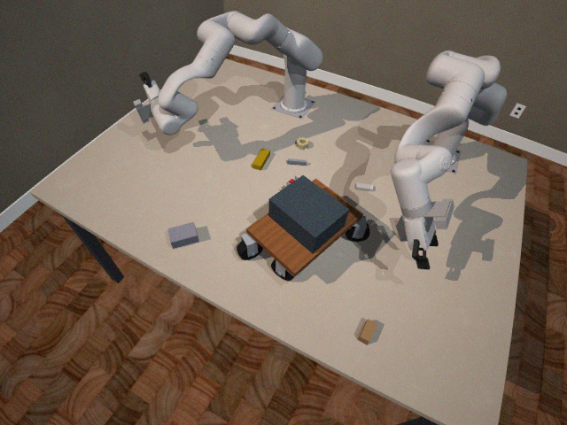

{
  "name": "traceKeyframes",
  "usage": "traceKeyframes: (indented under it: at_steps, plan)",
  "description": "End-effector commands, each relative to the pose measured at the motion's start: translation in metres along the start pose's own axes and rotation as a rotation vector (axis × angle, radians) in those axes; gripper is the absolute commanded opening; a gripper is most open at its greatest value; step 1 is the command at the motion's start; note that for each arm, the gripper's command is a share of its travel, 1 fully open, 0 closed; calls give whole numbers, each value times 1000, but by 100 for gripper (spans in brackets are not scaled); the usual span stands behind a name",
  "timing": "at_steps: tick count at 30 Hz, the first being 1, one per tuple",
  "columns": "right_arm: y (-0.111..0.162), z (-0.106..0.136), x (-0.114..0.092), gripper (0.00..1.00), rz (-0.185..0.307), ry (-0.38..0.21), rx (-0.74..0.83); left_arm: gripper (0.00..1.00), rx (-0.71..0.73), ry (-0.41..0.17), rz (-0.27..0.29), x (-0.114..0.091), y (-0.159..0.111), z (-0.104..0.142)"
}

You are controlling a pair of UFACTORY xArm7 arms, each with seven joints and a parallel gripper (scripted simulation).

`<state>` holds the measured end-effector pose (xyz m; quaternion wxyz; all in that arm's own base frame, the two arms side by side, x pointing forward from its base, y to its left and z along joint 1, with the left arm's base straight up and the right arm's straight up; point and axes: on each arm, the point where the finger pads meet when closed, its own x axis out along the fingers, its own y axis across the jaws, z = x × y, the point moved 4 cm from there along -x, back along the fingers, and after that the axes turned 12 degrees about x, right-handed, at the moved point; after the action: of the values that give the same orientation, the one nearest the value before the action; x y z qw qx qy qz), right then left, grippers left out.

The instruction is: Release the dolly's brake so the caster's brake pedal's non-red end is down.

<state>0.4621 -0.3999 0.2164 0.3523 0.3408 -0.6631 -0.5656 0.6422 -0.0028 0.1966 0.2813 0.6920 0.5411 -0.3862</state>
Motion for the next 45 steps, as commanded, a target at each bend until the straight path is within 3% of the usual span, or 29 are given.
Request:
traceKeyframes:
  at_steps: [1,17,18,20,22,25,26,27,29,30,32,34,35,36,39,40,43,44,45]
  plan:
    - [2,-1,0,100,0,-1,5,100,-3,1,5,-2,1,-2]
    - [2,-1,0,100,0,-1,5,100,-3,1,5,-2,1,-2]
    - [2,-1,0,0,-1,-1,5,100,-3,1,5,-2,1,-2]
    - [2,-1,-6,0,-19,-1,11,100,-3,1,5,-2,1,-2]
    - [1,0,-25,0,-79,-2,30,100,-3,1,5,-2,1,-2]
    - [1,4,-77,0,-267,-3,79,100,-3,1,5,-2,1,-2]
    - [1,4,-83,0,-267,-3,79,100,-3,1,5,-2,1,-2]
    - [2,6,-92,0,-346,-2,94,100,-3,1,5,-2,1,-2]
    - [2,8,-116,0,-356,-2,97,100,-3,1,5,-2,1,-2]
    - [4,10,-129,0,-455,-2,113,100,-3,1,5,-2,1,-2]
    - [6,14,-154,0,-455,-2,113,100,-3,1,5,-2,1,-2]
    - [6,14,-154,0,-455,-2,113,100,-3,1,5,-2,1,-2]
    - [10,20,-187,0,-564,-1,126,100,-3,1,5,-2,1,-2]
    - [14,24,-197,0,-668,-1,132,100,-3,1,5,-2,1,-2]
    - [17,30,-225,0,-679,-1,133,100,-3,1,5,-2,1,-2]
    - [20,35,-235,0,-794,-1,133,100,-3,1,5,-2,1,-2]
    - [27,43,-270,0,-797,-1,134,100,-3,1,5,-2,1,-2]
    - [32,49,-280,0,-917,-2,127,100,-3,1,5,-2,1,-2]
    - [35,52,-291,0,-917,-2,127,100,-3,1,5,-2,1,-2]
